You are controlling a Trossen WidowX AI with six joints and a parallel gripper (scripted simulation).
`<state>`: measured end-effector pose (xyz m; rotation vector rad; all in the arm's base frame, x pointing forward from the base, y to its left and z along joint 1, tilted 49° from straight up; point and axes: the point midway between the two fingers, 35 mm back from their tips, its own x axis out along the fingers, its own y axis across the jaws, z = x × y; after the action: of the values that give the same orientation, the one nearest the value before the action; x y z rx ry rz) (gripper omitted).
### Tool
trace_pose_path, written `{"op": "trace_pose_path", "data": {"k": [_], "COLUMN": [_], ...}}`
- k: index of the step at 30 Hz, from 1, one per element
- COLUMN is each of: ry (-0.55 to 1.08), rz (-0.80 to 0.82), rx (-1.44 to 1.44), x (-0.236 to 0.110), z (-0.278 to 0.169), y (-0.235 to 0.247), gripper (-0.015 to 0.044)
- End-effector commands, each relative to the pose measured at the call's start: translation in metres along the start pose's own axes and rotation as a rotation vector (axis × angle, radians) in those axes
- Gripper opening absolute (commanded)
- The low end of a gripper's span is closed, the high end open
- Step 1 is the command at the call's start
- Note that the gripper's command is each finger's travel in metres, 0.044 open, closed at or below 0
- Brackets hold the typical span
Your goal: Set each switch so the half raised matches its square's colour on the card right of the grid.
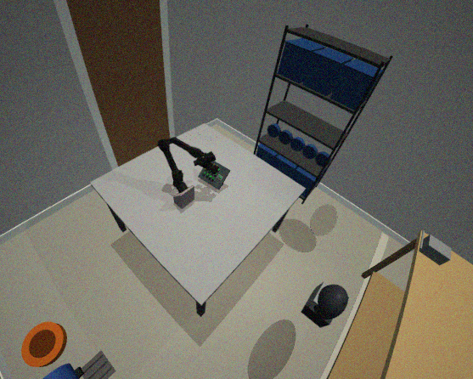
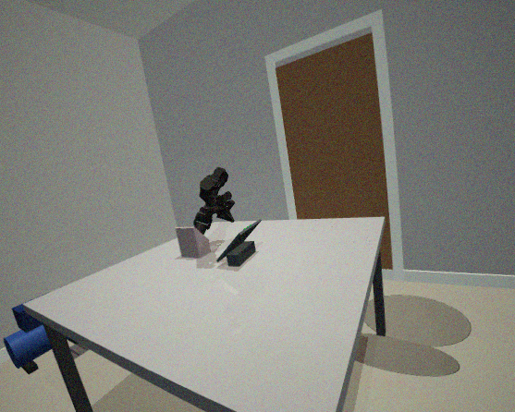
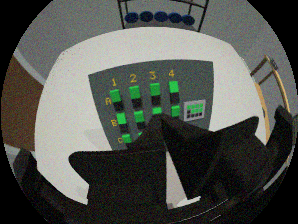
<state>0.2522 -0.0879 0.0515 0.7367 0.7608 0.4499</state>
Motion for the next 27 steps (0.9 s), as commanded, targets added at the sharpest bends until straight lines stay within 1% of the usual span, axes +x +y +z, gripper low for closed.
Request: {"op": "trace_pose_path", "data": {"k": [1,6,12,27], "ry": [-0.002,-0.003,-0.029,-0.03], "rz": [0.001,0.002,0.003,0.005], "rx": [-0.001,-0.001,-0.001,-0.001], "x": [0.0,0.001,0.034,0.051], "z": [-0.003,-0.005,-0.005,-0.005], "y": [-0.031,-0.037,-0.037,-0.036], "gripper": [0.0,0.0,0.0,0.0]}}
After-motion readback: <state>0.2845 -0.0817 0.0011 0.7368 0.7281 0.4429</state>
